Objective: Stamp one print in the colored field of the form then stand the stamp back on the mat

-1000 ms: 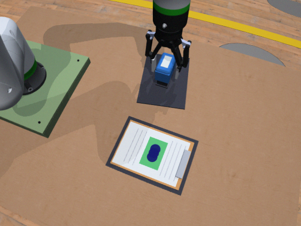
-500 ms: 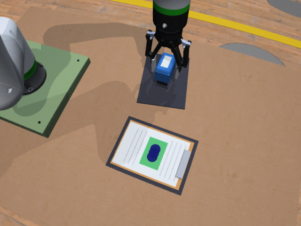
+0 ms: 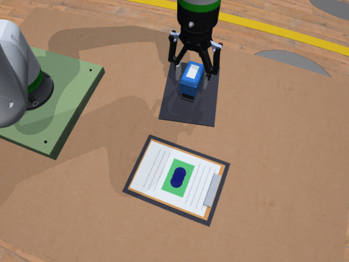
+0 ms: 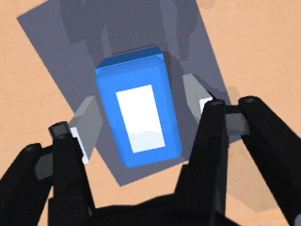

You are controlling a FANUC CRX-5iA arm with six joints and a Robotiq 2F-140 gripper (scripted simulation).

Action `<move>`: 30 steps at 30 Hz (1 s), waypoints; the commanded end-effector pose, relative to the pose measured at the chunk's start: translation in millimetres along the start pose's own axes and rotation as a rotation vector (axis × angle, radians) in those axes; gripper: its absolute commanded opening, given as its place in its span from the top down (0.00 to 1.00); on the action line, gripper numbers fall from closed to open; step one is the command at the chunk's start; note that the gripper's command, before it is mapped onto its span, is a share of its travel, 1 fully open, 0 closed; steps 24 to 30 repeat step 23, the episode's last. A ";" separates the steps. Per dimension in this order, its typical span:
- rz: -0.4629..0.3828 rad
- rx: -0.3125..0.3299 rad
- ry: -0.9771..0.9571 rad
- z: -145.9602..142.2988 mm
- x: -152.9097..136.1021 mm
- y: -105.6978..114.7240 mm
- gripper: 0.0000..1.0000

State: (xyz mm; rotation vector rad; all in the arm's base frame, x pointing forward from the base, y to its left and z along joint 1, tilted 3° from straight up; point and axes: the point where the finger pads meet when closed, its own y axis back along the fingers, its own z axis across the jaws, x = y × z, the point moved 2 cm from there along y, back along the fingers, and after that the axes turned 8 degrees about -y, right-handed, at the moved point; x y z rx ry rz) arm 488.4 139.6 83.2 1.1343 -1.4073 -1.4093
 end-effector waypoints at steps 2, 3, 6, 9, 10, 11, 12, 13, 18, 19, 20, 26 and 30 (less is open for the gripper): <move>0.000 0.000 0.000 -0.1 -0.1 52.6 0.46; 0.000 0.000 0.000 -0.1 -0.1 64.1 0.46; 0.000 0.000 0.000 -0.1 -0.1 75.7 0.46; 0.000 0.000 0.000 -0.1 -0.1 75.7 0.46; 0.000 0.000 0.000 -0.1 -0.1 75.7 0.46; 0.000 0.000 0.000 -0.1 -0.1 75.7 0.46; 0.000 0.000 0.000 -0.1 -0.1 75.7 0.46; 0.000 0.000 0.000 -0.1 -0.1 75.7 0.46; 0.000 0.000 0.000 -0.1 -0.1 75.7 0.46; 0.000 0.000 0.000 -0.1 -0.1 75.7 0.46; 0.000 0.000 0.000 -0.1 -0.1 75.7 0.46; 0.000 0.000 0.000 -0.1 -0.1 75.7 0.46; 0.000 0.000 0.000 -0.1 -0.1 75.7 0.46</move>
